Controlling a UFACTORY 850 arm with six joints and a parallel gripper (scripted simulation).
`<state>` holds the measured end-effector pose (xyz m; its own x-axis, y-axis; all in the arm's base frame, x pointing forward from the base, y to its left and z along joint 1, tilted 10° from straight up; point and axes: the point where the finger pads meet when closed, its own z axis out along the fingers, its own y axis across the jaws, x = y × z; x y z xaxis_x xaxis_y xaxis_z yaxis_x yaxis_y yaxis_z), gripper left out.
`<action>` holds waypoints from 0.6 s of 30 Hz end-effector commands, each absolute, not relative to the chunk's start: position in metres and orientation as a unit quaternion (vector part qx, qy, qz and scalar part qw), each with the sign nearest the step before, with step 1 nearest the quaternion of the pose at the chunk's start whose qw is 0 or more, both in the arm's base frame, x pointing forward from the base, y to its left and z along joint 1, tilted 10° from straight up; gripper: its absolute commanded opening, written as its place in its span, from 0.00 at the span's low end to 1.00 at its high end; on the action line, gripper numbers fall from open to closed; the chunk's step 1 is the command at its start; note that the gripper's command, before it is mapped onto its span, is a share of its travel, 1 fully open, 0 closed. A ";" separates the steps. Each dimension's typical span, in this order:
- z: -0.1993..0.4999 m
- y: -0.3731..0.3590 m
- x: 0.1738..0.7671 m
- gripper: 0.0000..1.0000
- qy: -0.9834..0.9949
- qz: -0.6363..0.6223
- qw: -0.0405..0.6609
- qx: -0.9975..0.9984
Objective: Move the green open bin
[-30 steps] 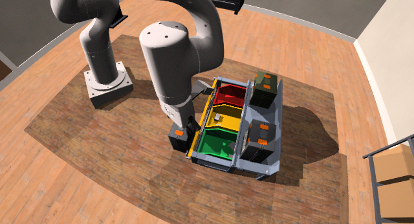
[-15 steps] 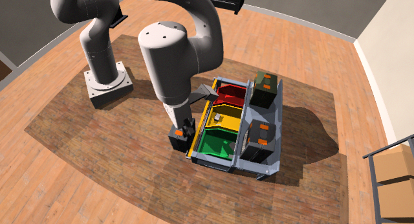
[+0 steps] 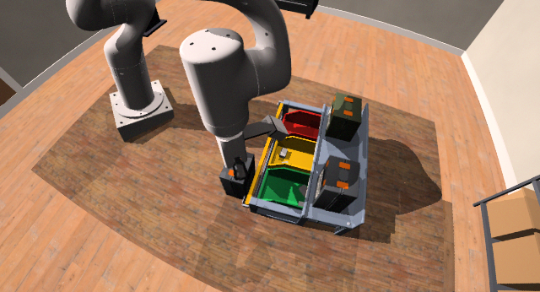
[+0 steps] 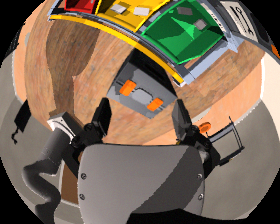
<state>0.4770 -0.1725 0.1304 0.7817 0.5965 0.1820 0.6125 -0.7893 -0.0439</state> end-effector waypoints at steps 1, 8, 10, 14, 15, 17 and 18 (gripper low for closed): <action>0.131 -0.173 0.478 1.00 -0.295 -0.071 0.049 -0.952; 0.131 -0.173 0.478 1.00 -0.295 -0.071 0.049 -0.952; 0.131 -0.173 0.478 1.00 -0.295 -0.071 0.049 -0.952; 0.131 -0.173 0.478 1.00 -0.194 -0.066 0.056 -0.977; 0.131 -0.173 0.478 1.00 -0.169 -0.064 0.058 -0.982; 0.131 -0.173 0.478 1.00 -0.169 -0.064 0.058 -0.982; 0.131 -0.173 0.478 1.00 -0.169 -0.064 0.058 -0.982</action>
